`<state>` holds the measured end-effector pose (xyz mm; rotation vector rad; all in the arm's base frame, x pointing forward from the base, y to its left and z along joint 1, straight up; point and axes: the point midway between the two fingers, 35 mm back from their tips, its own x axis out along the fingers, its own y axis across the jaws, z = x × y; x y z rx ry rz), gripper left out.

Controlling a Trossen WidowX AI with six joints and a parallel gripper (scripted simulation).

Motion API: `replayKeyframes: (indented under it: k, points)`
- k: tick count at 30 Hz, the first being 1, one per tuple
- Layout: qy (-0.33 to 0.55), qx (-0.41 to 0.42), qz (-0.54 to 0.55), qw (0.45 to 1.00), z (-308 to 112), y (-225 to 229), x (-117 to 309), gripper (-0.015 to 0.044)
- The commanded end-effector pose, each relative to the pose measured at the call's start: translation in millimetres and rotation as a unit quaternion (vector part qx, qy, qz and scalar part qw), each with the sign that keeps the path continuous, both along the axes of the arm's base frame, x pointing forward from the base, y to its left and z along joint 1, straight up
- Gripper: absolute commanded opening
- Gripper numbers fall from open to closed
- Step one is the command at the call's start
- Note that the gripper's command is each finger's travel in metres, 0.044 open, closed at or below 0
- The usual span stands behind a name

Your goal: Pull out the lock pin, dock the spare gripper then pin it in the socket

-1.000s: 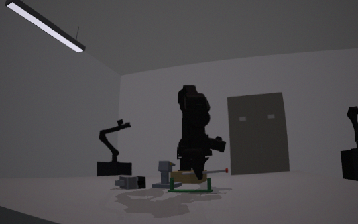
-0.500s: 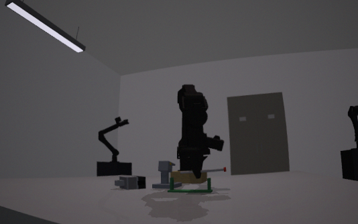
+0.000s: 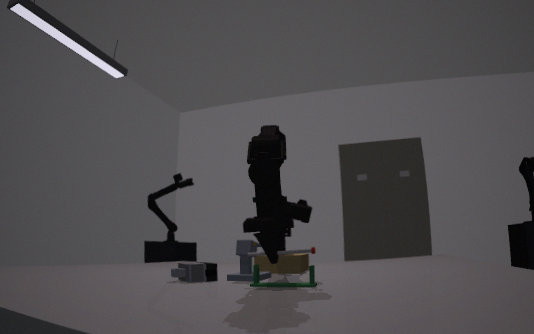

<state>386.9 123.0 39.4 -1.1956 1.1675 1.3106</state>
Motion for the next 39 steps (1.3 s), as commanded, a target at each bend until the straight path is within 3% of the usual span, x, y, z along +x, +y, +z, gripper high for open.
replayKeyframes:
  k: [1, 39]
  points:
    - [-0.005, -0.001, 0.004, 1.000, 3.7, -3.5, 2.7, 0.0000]
    - [-0.004, 0.001, 0.004, 1.000, -34.2, -3.4, 3.1, 0.0000]
